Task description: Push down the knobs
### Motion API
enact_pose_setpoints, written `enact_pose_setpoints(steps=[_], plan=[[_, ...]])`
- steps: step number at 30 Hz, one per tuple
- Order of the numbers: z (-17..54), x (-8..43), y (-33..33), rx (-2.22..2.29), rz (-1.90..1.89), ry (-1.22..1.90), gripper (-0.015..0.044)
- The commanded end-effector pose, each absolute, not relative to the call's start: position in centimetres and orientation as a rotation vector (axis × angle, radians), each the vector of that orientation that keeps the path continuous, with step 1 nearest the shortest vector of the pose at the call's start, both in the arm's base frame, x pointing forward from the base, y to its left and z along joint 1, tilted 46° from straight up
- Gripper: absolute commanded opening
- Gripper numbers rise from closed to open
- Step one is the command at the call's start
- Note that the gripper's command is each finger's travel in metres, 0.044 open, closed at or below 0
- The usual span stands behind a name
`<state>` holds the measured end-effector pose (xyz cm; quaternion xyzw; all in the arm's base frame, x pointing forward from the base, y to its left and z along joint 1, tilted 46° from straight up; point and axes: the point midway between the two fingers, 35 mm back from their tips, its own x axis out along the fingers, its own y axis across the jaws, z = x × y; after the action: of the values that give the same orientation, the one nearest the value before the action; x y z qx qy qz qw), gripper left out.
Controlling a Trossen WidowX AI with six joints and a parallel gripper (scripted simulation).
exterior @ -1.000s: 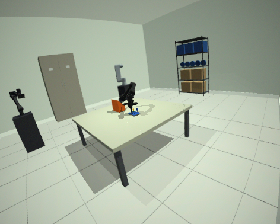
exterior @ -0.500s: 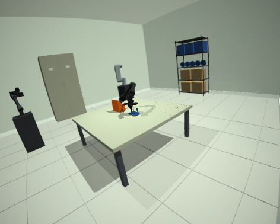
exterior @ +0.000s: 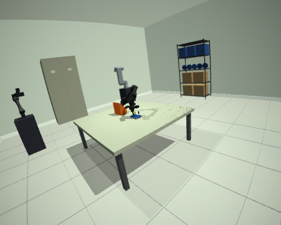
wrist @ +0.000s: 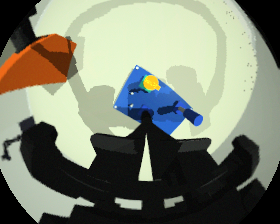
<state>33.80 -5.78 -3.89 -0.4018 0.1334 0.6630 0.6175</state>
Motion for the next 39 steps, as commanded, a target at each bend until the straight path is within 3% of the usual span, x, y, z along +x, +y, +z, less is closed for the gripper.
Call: enact_pose_setpoints(steps=[1, 38, 39], plan=[[-4.7, 34.1, -4.7, -0.929, 1.547, 0.295, 0.0], [-2.4, 33.9, -7.1, -0.929, 1.547, 0.296, 0.0], [-2.7, 33.9, -6.7, -0.921, 1.545, 0.298, 0.0026]])
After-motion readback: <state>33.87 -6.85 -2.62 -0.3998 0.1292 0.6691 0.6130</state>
